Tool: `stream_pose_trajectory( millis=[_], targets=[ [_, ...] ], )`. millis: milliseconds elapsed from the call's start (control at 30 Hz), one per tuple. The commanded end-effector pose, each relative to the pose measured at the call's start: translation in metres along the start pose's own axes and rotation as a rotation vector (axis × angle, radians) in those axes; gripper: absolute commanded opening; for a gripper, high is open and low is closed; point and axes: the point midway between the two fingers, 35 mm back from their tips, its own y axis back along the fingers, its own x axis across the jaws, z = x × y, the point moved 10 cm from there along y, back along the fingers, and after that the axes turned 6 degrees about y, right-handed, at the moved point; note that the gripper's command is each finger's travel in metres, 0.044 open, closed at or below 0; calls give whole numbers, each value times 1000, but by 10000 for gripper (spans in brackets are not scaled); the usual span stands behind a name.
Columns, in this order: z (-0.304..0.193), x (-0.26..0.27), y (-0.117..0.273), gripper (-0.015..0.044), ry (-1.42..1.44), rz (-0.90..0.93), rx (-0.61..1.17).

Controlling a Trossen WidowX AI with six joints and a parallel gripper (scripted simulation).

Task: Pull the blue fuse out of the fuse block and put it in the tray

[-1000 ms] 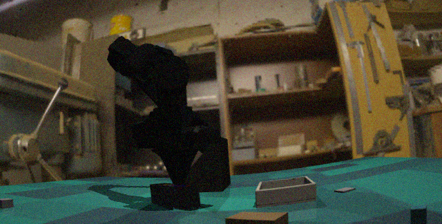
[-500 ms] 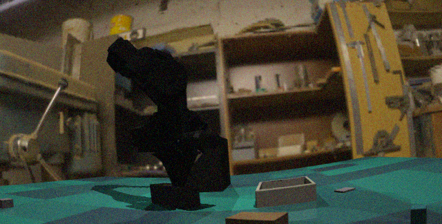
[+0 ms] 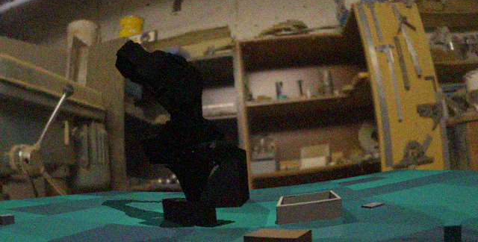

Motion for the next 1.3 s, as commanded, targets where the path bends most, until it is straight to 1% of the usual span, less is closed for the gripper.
stream_pose_trajectory(
  millis=[0,1267],
  targets=[
    [0,0,2,0,-3,1,0],
    [0,1,21,0,-1,1,0]
  ],
)
